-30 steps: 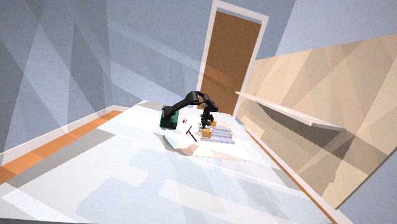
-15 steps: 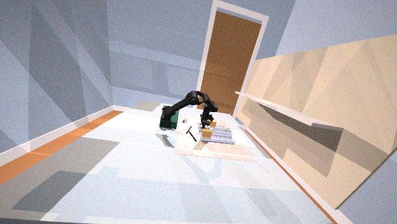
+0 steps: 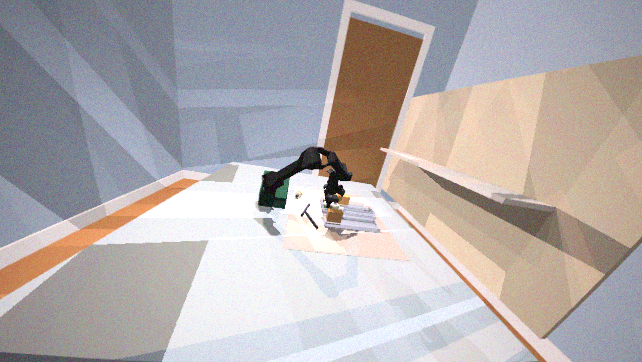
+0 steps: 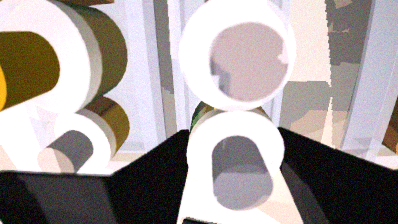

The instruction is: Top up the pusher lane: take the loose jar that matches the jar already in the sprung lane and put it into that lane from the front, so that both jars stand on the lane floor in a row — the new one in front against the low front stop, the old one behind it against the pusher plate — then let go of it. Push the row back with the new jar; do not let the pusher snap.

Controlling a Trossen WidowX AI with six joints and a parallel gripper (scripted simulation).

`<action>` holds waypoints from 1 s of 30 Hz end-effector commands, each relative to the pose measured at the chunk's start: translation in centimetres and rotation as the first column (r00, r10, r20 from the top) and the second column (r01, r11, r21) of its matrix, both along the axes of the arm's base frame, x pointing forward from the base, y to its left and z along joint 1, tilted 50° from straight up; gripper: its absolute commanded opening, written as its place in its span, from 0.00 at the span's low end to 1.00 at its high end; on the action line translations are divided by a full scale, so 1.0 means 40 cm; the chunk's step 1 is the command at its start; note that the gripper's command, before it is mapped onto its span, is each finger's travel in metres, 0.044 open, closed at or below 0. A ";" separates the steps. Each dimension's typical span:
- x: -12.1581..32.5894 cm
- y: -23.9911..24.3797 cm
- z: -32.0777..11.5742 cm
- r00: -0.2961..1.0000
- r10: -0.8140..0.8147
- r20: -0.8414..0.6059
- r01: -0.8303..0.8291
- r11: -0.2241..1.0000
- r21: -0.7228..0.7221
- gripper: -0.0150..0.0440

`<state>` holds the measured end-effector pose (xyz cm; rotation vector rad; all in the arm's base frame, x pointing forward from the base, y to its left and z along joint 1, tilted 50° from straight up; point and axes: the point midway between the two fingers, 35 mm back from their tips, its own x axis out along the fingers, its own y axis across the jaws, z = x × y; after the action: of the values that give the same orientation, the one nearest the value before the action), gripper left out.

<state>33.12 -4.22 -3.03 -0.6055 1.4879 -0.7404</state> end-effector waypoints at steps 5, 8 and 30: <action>-0.004 0.001 0.000 1.000 0.000 0.009 0.000 1.000 -0.004 0.25; -0.004 0.001 0.000 1.000 0.000 0.009 0.000 1.000 -0.004 0.25; -0.001 0.010 0.007 1.000 0.000 0.010 0.000 1.000 -0.003 0.78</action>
<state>32.96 -4.14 -3.01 -0.6086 1.4835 -0.7420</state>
